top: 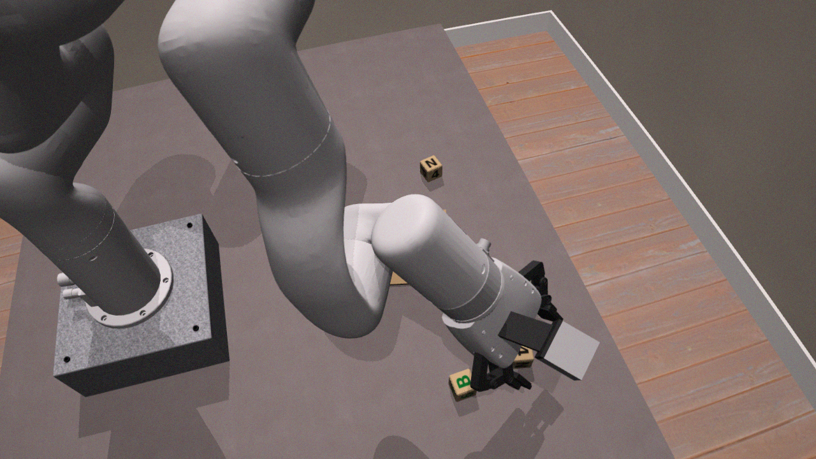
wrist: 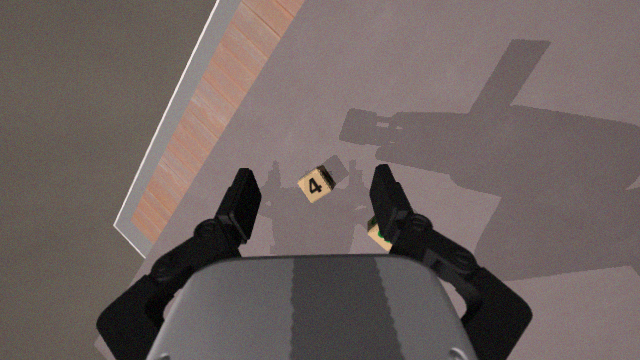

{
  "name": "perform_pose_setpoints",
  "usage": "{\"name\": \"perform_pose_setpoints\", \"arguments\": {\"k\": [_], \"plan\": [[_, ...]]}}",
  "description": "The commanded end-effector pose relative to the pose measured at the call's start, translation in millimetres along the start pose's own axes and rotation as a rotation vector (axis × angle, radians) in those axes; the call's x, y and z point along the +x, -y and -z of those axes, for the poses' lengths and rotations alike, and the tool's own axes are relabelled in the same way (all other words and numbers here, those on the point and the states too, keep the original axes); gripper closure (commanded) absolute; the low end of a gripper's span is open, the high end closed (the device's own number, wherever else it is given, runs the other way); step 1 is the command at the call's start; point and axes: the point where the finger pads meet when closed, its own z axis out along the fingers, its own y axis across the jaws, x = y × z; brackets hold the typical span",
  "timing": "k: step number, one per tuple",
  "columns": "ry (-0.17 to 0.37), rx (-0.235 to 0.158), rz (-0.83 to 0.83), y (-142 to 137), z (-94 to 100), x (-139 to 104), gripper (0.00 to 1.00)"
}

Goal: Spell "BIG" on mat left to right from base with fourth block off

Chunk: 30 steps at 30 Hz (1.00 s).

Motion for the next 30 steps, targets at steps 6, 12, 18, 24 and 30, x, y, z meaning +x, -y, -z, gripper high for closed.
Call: {"name": "perform_pose_setpoints", "arguments": {"k": [6,12,18,24,30], "plan": [[-0.003,0.002,0.0,0.8,0.6,1.7,0.0],[-0.003,0.002,0.0,0.8,0.6,1.7,0.0],[-0.001,0.001,0.003,1.6,1.1,1.8,0.0],[0.021,-0.001,0.025,8.4,5.6,2.2,0.0],[0.064,-0.006,0.072,22.0,16.0,2.3,0.0]]}}
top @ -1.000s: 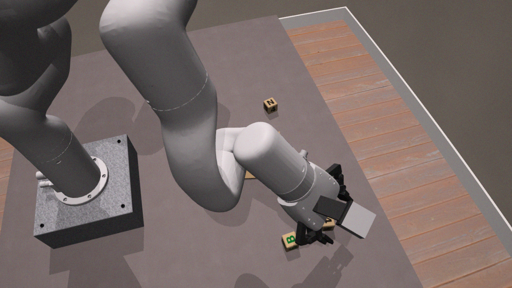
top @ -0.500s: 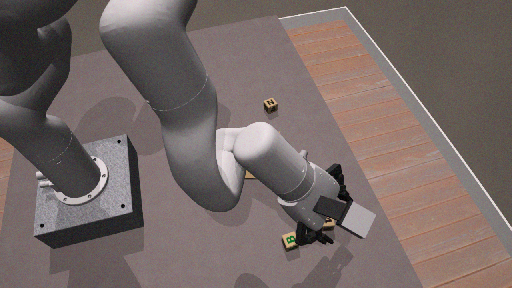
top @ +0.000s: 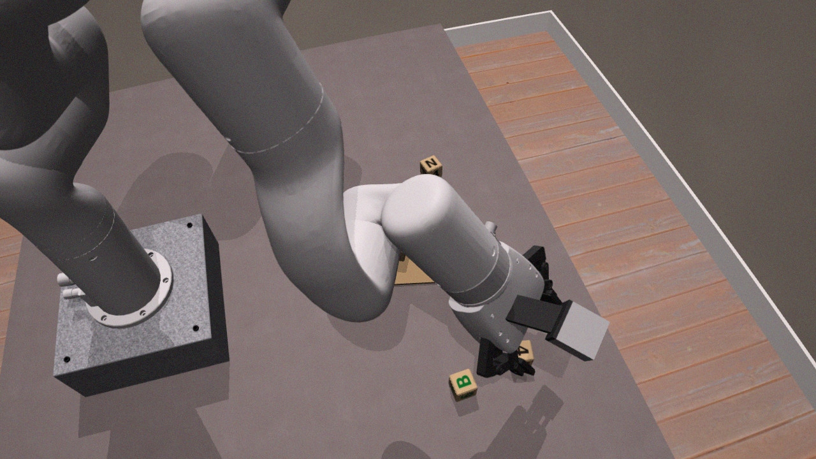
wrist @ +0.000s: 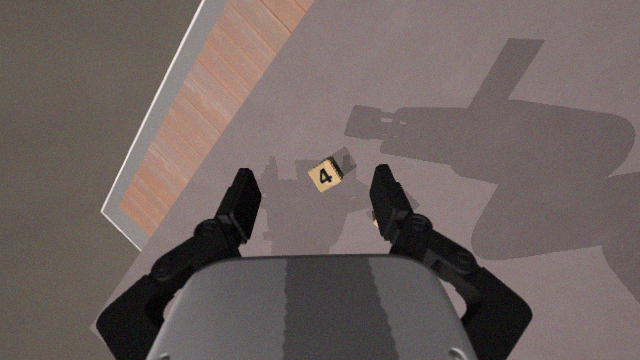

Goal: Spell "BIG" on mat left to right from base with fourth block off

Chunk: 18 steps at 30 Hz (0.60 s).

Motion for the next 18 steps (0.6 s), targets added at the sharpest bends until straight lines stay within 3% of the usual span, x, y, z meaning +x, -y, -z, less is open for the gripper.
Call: {"name": "perform_pose_setpoints", "arguments": {"k": [1,10,15,18], "plan": [[0.017,-0.001,0.021,6.9,5.6,2.1,0.0],[0.145,-0.013,0.161,43.5,45.7,-2.4,0.0],[0.235,-0.019,0.263,65.3,82.1,-10.6,0.0],[0.235,-0.019,0.263,65.3,82.1,-10.6,0.0]]}}
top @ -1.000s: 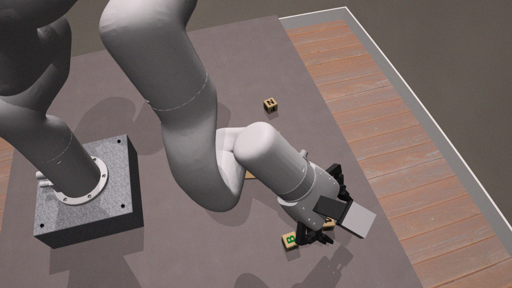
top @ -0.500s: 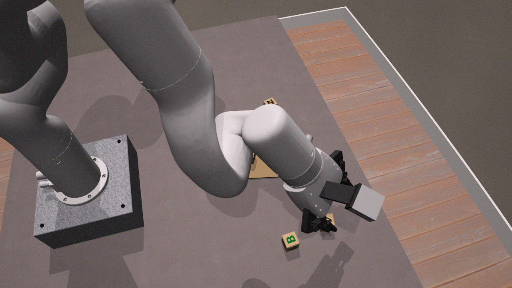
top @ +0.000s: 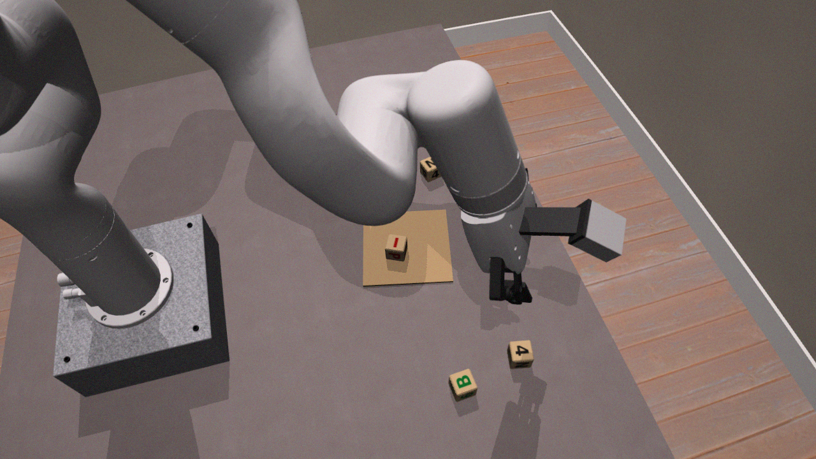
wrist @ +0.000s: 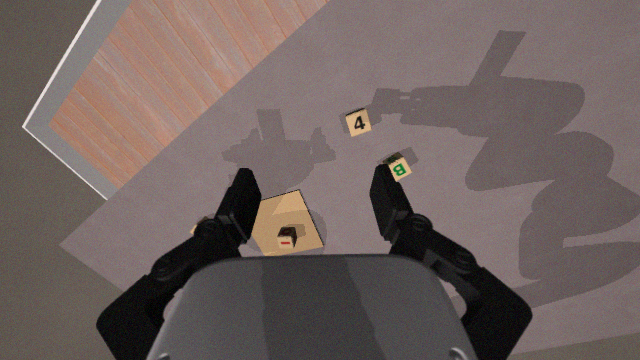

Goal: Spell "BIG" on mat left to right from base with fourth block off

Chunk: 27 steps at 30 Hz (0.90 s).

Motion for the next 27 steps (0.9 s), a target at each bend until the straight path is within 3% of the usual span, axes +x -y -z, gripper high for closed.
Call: {"name": "perform_pose_setpoints", "arguments": {"k": [1,6,7,8,9,10,11,14,17,19,21,22,23,24,27], "plan": [[0.055,-0.005,0.049,11.0,19.7,-5.5,0.0],[0.136,-0.008,0.142,28.2,56.3,-21.1,0.0],[0.136,-0.008,0.142,28.2,56.3,-21.1,0.0],[0.164,-0.009,0.176,33.4,70.2,-27.8,0.0],[0.164,-0.009,0.176,33.4,70.2,-27.8,0.0],[0.194,-0.01,0.21,38.2,84.8,-35.2,0.0],[0.194,-0.01,0.21,38.2,84.8,-35.2,0.0],[0.254,-0.01,0.282,46.4,116.3,-52.5,0.0],[0.254,-0.01,0.282,46.4,116.3,-52.5,0.0],[0.318,-0.011,0.356,52.2,150.6,-73.1,0.0],[0.318,-0.011,0.356,52.2,150.6,-73.1,0.0],[0.35,-0.011,0.395,53.9,168.8,-84.5,0.0],[0.35,-0.011,0.395,53.9,168.8,-84.5,0.0],[0.383,-0.01,0.434,54.7,187.4,-96.7,0.0],[0.406,0.002,0.516,51.8,182.7,-93.7,0.0]]}}
